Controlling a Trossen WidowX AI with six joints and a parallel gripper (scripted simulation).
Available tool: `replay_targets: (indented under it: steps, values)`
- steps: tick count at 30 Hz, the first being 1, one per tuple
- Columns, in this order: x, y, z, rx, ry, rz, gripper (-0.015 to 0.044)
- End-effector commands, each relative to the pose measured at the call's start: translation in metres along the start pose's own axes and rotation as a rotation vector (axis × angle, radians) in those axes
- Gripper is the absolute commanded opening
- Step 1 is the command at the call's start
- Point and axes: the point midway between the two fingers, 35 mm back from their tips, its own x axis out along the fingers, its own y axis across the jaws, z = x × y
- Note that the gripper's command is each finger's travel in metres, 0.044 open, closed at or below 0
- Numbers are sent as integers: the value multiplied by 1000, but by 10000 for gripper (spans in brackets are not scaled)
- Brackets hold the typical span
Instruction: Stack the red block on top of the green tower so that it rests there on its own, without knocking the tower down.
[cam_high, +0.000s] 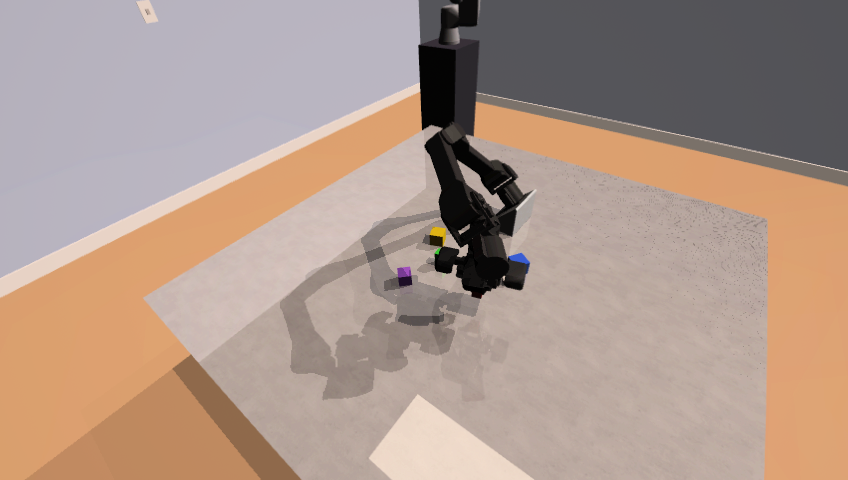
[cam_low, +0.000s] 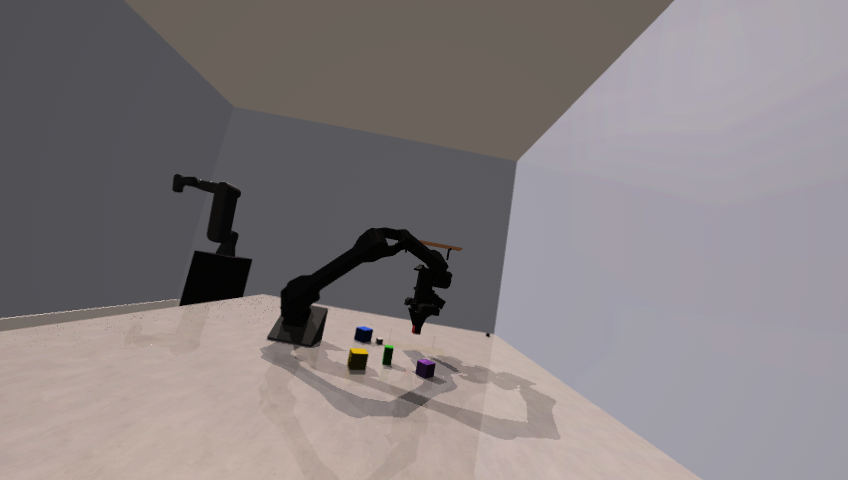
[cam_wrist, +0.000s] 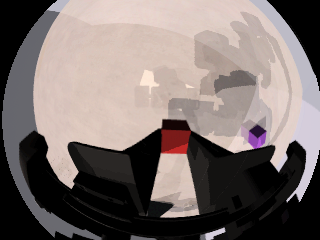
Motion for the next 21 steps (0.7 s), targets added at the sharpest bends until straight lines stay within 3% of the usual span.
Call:
replay_targets:
  steps: [1, 11, 21]
  values:
    - [-23, 0, 0, 8, -7, 6, 0]
    - [-60, 0, 0, 8, -7, 8, 0]
    - [-61, -5, -1, 8, -7, 8, 0]
